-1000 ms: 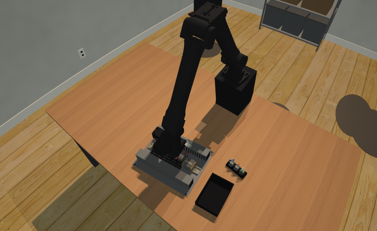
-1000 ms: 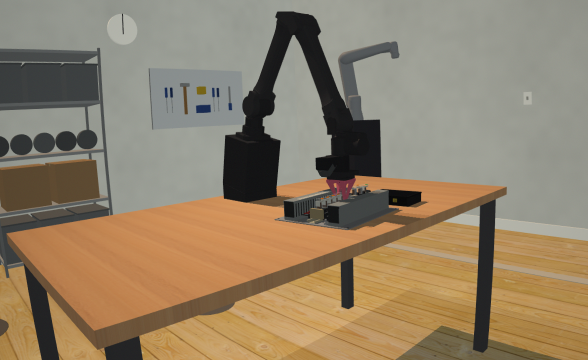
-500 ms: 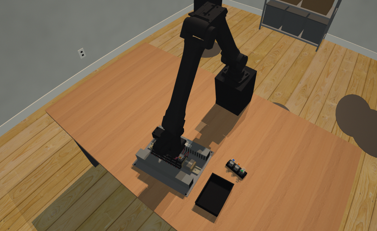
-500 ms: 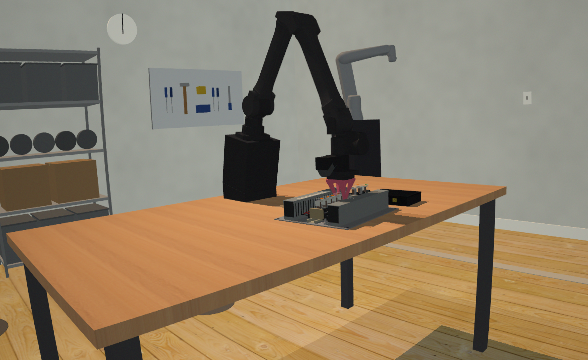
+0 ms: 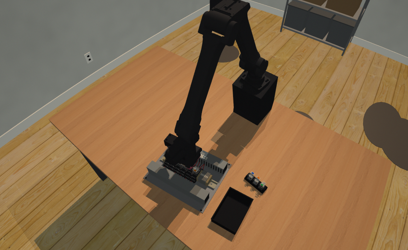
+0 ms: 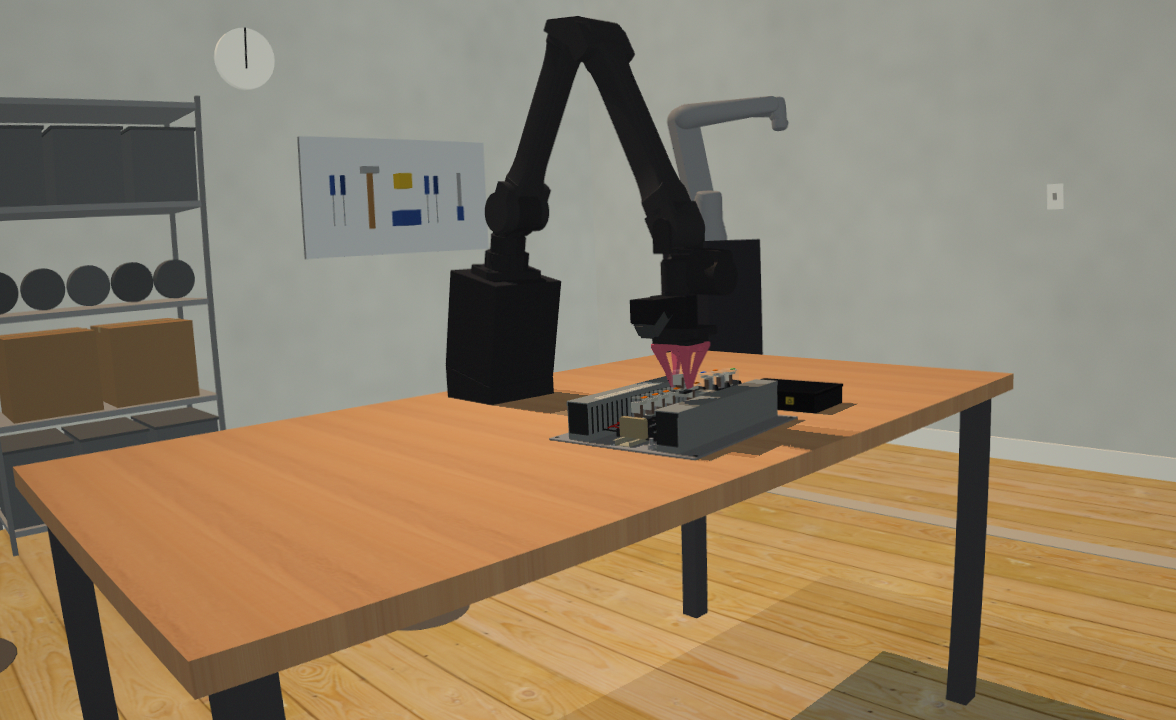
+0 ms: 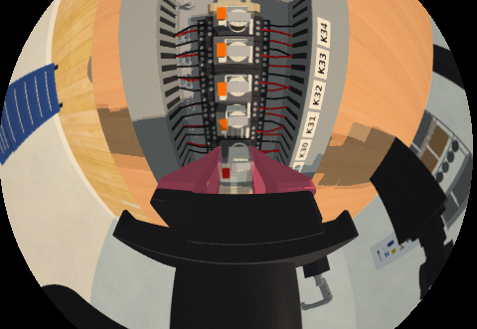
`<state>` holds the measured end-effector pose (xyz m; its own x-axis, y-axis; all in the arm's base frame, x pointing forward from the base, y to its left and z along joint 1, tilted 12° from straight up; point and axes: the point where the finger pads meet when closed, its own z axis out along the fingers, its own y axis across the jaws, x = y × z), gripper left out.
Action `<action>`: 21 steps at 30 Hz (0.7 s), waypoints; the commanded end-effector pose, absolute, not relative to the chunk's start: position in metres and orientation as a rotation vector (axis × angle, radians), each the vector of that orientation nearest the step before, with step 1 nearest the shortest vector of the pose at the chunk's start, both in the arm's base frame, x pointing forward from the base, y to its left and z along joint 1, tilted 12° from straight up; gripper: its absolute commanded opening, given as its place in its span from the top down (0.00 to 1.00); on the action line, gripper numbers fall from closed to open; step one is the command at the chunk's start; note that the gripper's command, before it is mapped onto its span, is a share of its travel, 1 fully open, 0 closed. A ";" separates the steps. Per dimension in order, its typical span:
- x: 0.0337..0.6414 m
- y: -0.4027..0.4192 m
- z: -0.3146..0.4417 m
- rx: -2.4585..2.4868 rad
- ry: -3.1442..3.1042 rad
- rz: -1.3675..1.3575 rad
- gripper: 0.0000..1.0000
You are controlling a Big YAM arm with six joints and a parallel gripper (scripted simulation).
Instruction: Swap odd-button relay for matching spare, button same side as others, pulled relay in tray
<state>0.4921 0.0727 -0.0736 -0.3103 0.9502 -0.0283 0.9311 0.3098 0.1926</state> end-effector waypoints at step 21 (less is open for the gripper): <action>0.510 0.076 -0.046 1.739 2.390 0.257 1.00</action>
